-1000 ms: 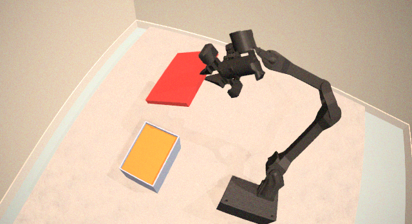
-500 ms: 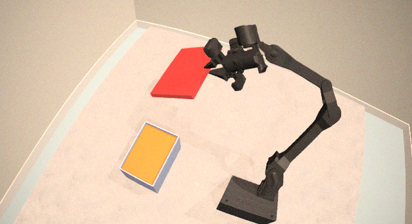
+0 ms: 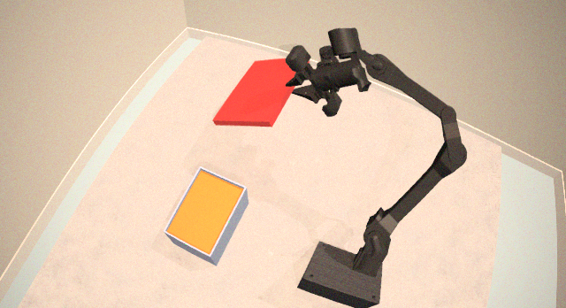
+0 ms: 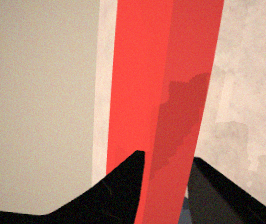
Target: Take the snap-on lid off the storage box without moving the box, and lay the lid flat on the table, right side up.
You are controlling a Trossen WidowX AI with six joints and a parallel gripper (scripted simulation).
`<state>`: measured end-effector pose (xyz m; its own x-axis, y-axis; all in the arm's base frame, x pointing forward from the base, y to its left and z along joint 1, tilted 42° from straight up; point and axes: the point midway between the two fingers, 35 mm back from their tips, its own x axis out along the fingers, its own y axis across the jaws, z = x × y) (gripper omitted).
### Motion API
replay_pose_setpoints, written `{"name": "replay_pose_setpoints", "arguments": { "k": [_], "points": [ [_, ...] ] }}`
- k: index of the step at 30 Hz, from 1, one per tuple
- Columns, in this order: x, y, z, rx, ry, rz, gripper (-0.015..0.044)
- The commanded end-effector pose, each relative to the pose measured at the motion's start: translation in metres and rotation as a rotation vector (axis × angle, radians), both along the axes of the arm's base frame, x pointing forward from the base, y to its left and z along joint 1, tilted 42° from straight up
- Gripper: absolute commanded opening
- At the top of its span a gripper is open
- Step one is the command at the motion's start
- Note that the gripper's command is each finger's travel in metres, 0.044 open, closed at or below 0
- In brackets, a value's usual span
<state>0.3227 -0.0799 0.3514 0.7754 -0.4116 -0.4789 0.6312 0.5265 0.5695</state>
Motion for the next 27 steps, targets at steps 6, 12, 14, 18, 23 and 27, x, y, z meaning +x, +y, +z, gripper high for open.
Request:
{"name": "replay_pose_setpoints", "arguments": {
  "k": [6,12,14,18,23,27],
  "points": [
    [0.001,-0.001,0.0,0.0,-0.008,0.016,0.0],
    [0.0,-0.005,-0.008,0.0,-0.008,0.016,0.0],
    [0.0,-0.006,-0.009,-0.001,-0.008,0.016,0.0],
    [0.0,-0.008,-0.012,-0.001,-0.008,0.016,0.0],
    [0.0,-0.011,-0.015,-0.001,-0.009,0.016,0.0],
    [0.001,-0.013,-0.017,-0.001,-0.009,0.016,0.0]
  ]
}}
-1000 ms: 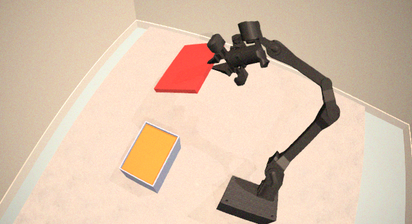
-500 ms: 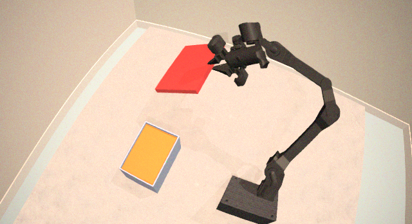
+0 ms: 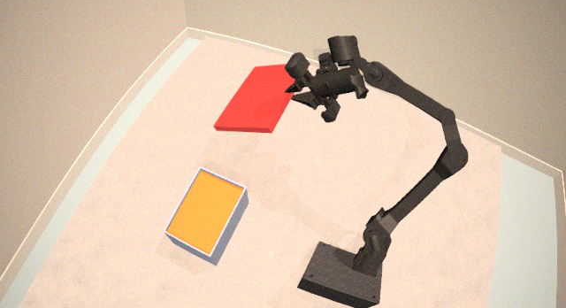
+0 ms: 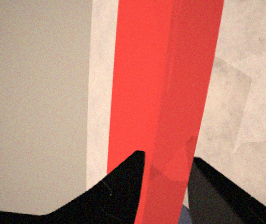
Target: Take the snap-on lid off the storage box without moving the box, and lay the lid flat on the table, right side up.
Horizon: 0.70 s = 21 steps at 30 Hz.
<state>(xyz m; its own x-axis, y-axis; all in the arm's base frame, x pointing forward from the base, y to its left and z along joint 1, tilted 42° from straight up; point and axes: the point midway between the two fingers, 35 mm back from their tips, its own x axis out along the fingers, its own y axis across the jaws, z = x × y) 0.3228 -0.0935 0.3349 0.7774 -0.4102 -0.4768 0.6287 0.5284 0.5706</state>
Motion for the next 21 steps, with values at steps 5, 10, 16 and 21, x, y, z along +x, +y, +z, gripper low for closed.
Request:
{"name": "replay_pose_setpoints", "arguments": {
  "k": [5,10,16,21],
  "points": [
    [0.001,-0.002,-0.003,-0.001,-0.007,0.013,0.0],
    [0.001,-0.005,-0.006,-0.001,-0.007,0.013,0.0],
    [0.001,-0.008,-0.01,-0.002,-0.007,0.013,0.0],
    [0.001,-0.01,-0.012,-0.002,-0.007,0.013,0.0]
  ]
}}
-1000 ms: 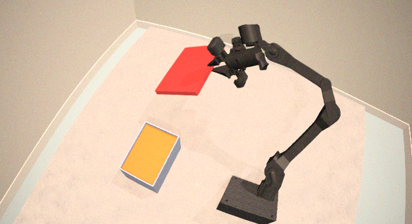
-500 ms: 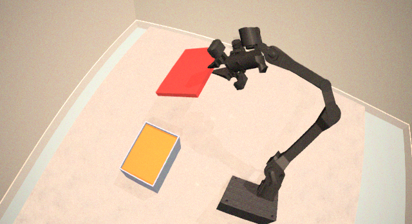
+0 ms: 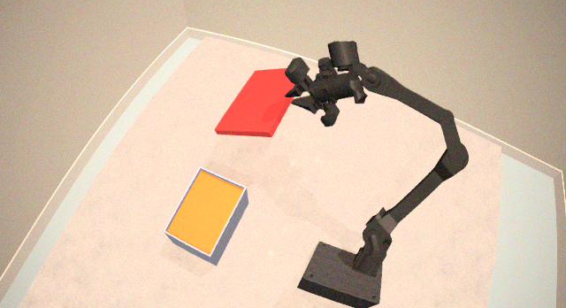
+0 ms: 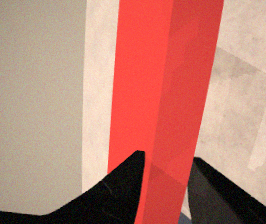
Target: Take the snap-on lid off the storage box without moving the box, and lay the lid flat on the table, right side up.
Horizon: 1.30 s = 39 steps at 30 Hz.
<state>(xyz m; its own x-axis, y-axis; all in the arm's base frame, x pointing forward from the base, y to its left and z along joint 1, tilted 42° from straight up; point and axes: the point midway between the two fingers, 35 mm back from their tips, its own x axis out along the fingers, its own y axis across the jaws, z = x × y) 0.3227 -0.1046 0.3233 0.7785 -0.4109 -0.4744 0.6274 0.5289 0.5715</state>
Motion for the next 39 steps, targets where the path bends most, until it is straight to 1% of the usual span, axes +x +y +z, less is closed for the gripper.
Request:
{"name": "replay_pose_setpoints", "arguments": {
  "k": [1,39],
  "points": [
    [0.001,0.0,-0.001,-0.001,-0.005,0.013,0.0],
    [0.002,-0.02,-0.023,-0.003,-0.006,0.013,0.0]
  ]
}}
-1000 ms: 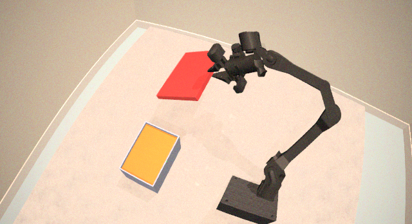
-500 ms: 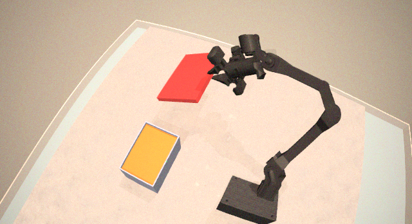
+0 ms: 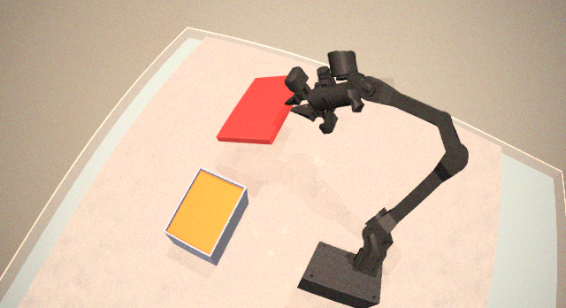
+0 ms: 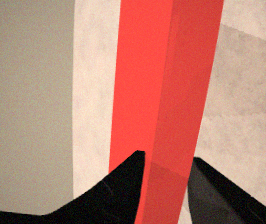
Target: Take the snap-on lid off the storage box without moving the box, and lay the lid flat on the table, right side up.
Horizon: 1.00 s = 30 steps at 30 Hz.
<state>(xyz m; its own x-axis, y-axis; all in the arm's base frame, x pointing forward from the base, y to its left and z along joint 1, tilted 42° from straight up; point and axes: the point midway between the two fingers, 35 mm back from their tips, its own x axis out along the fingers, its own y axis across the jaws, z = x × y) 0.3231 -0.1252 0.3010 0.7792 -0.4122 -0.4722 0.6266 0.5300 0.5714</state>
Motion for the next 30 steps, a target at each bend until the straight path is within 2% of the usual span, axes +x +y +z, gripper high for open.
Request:
{"name": "replay_pose_setpoints", "arguments": {
  "k": [1,30],
  "points": [
    [0.001,0.0,-0.002,-0.001,-0.004,0.014,0.0],
    [0.002,-0.015,-0.018,-0.003,-0.005,0.014,0.0]
  ]
}}
